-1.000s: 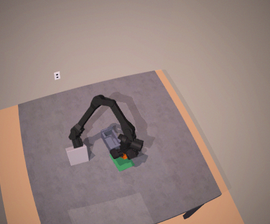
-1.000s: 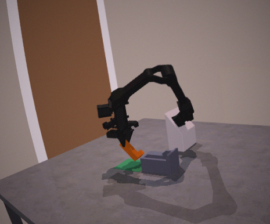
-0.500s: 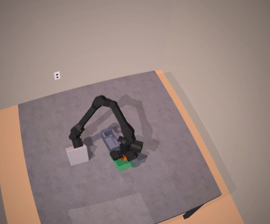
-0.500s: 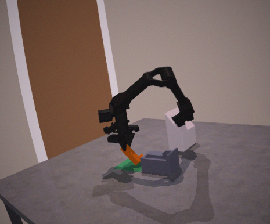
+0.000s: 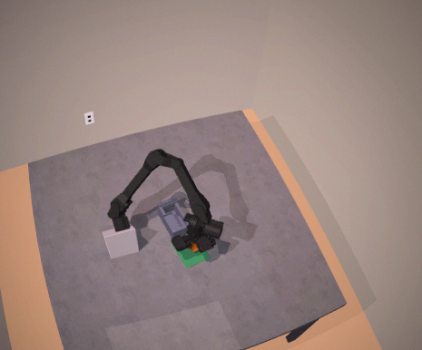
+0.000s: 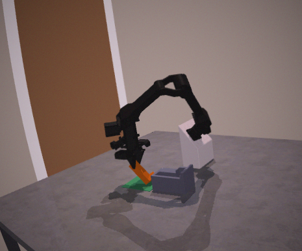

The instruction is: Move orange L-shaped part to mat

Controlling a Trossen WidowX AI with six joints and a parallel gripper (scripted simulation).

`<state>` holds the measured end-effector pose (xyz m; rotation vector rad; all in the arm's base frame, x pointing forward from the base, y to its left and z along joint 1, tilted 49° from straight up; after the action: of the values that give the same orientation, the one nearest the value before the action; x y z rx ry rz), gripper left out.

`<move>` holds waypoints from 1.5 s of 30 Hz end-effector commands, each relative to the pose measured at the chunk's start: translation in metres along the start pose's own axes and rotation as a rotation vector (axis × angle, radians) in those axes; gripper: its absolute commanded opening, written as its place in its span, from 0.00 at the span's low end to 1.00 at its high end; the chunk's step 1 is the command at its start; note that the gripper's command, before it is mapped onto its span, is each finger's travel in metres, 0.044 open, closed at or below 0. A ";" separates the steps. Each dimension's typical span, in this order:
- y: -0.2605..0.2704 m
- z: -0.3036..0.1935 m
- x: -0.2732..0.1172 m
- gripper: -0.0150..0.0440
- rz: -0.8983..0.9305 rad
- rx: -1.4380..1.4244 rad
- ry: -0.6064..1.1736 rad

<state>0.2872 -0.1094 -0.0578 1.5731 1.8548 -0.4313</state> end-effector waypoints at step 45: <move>0.001 0.002 -0.082 0.93 0.020 0.006 -0.014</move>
<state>0.2930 -0.1715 -0.0042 1.5845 1.8305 -0.4359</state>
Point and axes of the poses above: the point midway between the two fingers, 35 mm back from their tips, its own x axis out along the fingers, its own y axis across the jaws, z = x × y, the point moved 10 cm from there along -x, back along the fingers, and after that the axes turned 5 degrees about -x, right-handed, at the moved point
